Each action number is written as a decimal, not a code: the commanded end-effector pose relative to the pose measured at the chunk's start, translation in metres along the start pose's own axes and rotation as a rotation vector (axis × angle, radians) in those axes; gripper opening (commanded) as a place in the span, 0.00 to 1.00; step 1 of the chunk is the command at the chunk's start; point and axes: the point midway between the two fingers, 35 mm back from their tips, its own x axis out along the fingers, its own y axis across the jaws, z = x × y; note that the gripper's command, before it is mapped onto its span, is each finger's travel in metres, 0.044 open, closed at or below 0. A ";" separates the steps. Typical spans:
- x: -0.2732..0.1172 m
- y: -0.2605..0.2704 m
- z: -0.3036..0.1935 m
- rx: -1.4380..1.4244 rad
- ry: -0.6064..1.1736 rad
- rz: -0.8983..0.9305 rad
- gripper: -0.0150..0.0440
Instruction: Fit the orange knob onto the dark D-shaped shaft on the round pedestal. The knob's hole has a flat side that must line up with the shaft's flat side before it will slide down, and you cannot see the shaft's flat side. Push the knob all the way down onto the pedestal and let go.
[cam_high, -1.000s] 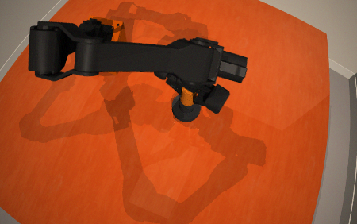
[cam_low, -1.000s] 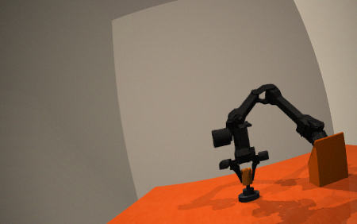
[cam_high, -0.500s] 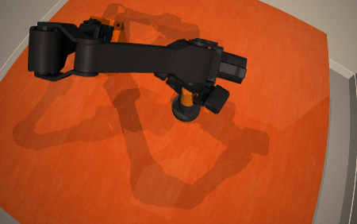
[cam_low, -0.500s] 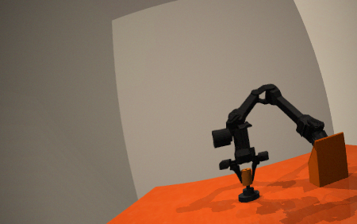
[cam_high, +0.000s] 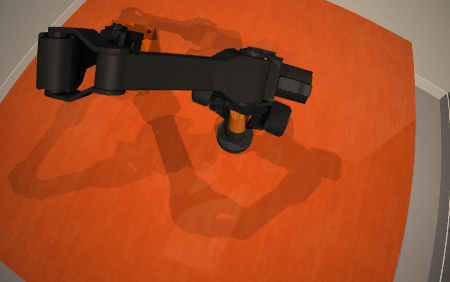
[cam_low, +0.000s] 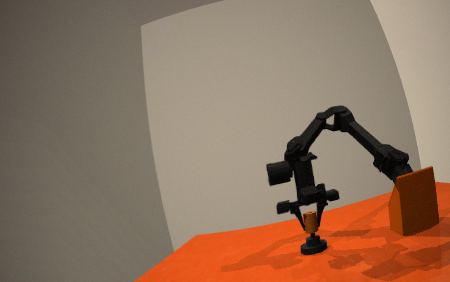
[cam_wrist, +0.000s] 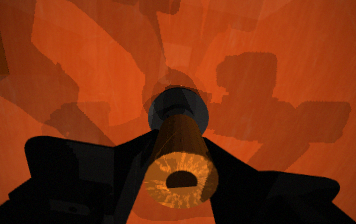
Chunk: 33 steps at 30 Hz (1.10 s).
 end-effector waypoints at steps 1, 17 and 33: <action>0.000 -0.001 0.000 -0.023 -0.001 -0.002 0.25; 0.003 0.001 -0.001 -0.023 -0.001 -0.002 0.25; 0.000 -0.001 0.001 -0.233 -0.001 -0.002 0.25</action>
